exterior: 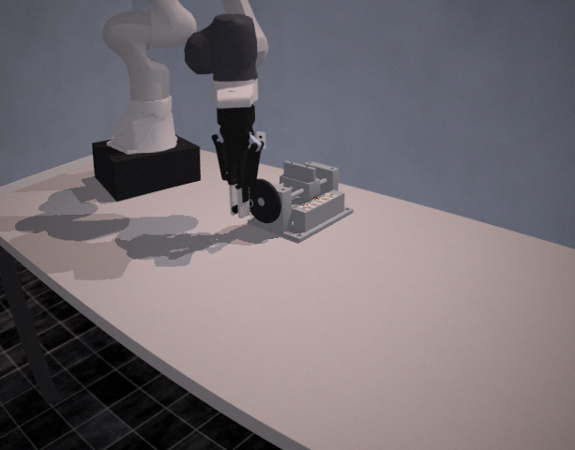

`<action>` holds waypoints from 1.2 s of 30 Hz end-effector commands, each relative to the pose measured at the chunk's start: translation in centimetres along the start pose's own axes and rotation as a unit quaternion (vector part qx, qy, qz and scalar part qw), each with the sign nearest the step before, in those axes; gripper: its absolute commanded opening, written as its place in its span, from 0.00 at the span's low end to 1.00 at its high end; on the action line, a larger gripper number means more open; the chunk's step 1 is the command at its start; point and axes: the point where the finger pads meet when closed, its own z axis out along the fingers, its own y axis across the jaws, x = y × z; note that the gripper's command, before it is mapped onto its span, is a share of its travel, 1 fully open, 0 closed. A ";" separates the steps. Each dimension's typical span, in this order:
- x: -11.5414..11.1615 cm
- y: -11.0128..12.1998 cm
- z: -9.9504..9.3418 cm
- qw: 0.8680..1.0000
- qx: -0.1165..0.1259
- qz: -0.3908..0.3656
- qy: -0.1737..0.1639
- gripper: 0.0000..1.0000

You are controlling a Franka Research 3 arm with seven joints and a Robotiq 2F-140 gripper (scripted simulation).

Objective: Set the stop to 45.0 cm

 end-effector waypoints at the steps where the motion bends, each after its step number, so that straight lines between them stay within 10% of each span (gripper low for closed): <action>1: 0.0 0.2 -0.7 1.000 -0.001 -0.004 -0.001 0.04; 36: -0.1 -4.9 -4.1 1.000 -0.001 -0.004 -0.001 0.04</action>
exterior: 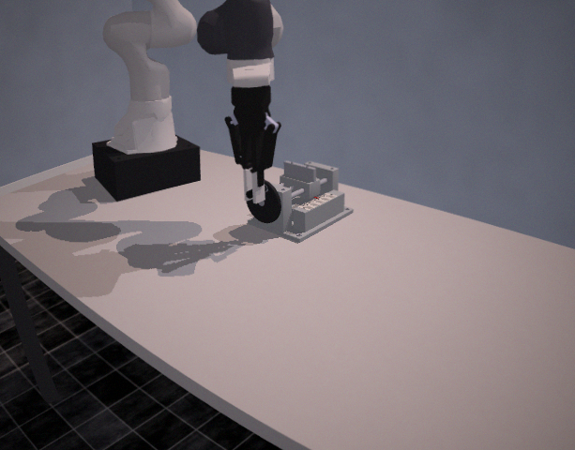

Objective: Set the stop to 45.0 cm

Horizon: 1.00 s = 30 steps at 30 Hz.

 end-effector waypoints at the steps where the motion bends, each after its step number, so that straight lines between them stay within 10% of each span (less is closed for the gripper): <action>1: 0.0 -0.7 0.4 1.000 -0.002 0.003 0.001 0.04; 30: 0.0 -0.6 6.4 1.000 -0.002 0.003 0.001 0.04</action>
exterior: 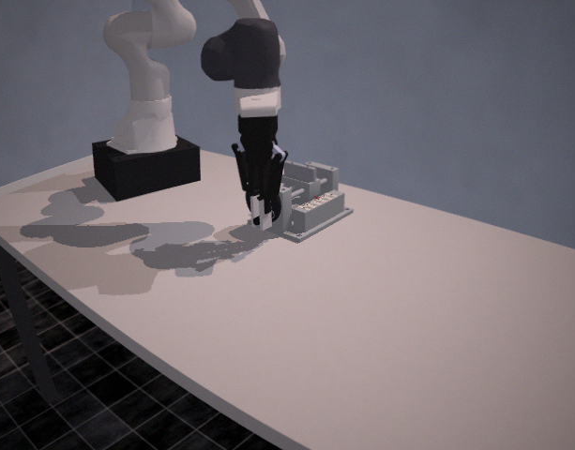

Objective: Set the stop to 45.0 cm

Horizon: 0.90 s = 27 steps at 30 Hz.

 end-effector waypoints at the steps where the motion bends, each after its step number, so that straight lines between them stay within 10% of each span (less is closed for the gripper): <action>1: 0.0 1.3 1.1 1.000 -0.003 0.002 0.000 0.04; 27: -0.1 5.6 0.0 1.000 -0.003 0.002 0.000 0.04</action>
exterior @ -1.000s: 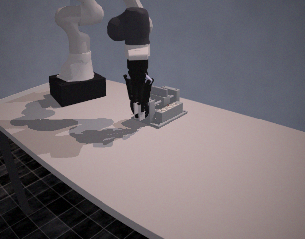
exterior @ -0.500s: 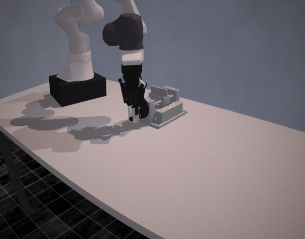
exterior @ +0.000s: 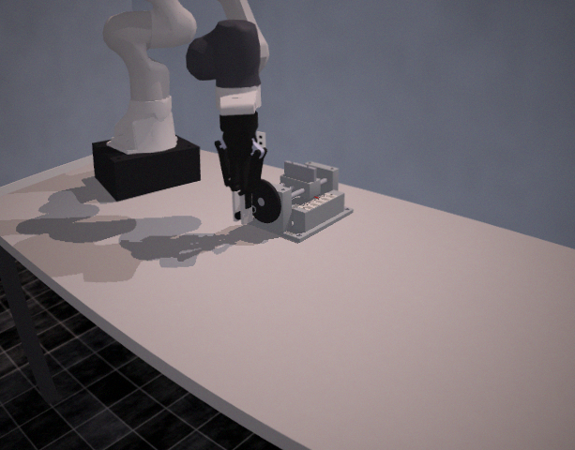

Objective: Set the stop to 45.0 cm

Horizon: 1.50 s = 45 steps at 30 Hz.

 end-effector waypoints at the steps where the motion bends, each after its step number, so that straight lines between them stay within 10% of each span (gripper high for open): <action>1: 0.0 0.4 -0.4 1.000 -0.001 -0.004 -0.001 0.04; 45: 0.0 -3.5 -5.6 1.000 -0.001 -0.004 -0.001 0.04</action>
